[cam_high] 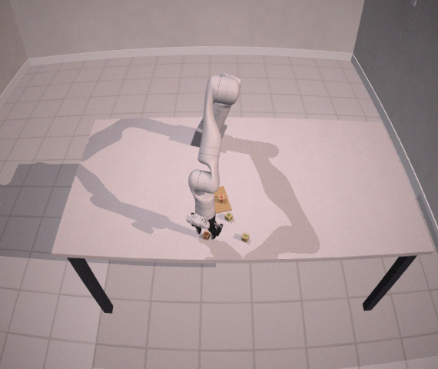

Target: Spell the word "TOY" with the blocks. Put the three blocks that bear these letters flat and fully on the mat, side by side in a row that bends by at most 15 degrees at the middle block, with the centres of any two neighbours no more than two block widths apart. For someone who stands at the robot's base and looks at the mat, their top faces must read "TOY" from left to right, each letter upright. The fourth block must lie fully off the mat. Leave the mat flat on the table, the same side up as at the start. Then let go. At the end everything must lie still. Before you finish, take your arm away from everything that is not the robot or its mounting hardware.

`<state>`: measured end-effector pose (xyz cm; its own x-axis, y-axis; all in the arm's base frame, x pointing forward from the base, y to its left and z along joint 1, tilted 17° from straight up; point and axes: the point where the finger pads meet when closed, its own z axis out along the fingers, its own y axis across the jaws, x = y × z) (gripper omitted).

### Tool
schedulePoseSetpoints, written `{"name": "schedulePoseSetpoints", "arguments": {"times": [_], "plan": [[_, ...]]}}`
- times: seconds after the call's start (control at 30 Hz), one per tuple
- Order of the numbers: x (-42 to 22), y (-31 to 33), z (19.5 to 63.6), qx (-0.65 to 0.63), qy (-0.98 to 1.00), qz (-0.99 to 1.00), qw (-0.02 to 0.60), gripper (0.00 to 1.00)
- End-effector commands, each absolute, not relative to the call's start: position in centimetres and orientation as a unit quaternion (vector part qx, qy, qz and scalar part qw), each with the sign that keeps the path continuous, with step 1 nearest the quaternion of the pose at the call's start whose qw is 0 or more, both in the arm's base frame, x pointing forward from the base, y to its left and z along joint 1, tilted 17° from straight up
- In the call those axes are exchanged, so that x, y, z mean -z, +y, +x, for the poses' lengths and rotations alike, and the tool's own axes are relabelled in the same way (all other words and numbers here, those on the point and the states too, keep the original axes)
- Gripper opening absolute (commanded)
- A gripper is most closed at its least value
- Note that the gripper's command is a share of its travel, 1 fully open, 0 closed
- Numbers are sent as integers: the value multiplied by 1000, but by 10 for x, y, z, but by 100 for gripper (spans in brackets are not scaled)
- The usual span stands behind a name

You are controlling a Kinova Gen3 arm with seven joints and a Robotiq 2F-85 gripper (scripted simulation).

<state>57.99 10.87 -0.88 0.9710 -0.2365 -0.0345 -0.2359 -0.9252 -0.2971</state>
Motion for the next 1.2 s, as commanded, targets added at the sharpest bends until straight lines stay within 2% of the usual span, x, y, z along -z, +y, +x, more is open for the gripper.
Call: {"name": "schedulePoseSetpoints", "arguments": {"times": [0.0,0.77,0.8,1.17], "plan": [[13,110,579,-1,120,-981,151,62],[20,112,579,-1,120,-981,151,62],[20,112,579,-1,120,-981,151,41],[20,112,579,-1,120,-981,151,41]]}}
